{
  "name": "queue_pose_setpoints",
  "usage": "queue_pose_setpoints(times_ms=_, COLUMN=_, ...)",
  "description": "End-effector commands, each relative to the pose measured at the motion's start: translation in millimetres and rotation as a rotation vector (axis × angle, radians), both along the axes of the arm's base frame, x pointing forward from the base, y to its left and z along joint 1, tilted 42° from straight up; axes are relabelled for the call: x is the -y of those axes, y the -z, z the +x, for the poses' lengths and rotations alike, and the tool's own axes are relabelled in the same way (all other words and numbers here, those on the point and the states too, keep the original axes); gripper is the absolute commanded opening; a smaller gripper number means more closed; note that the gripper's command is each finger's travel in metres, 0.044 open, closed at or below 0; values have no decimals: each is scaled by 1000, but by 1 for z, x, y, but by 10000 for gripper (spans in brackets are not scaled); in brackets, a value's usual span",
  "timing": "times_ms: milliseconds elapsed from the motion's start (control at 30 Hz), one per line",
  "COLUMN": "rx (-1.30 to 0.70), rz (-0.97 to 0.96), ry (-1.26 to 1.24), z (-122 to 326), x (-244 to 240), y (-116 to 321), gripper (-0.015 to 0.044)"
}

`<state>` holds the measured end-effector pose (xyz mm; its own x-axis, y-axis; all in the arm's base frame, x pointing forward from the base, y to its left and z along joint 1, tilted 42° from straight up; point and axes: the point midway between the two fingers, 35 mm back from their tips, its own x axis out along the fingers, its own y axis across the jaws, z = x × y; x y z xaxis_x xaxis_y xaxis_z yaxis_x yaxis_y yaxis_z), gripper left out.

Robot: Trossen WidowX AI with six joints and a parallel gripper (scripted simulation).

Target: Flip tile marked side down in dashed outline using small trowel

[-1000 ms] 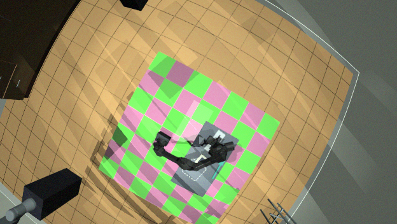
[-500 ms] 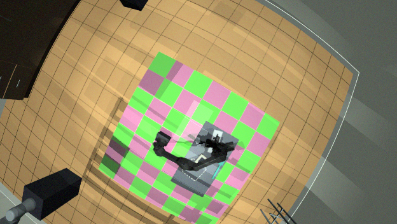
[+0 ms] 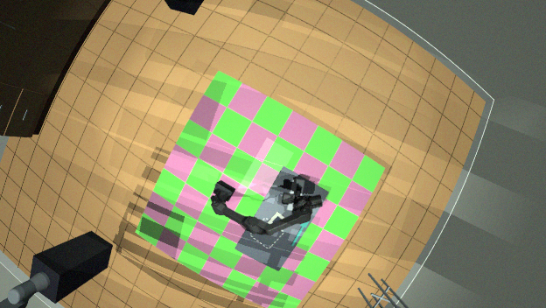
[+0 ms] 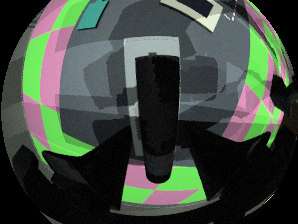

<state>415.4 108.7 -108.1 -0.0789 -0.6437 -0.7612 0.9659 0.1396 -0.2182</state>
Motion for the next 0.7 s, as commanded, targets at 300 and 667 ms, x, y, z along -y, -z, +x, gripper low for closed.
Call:
queue_pose_setpoints(times_ms=300, rx=-5, rz=-3, ry=-6, z=0, x=0, y=0, gripper=270)
queue_pose_setpoints(times_ms=667, rx=2, rz=3, ry=-11, z=2, x=-24, y=-29, gripper=270)
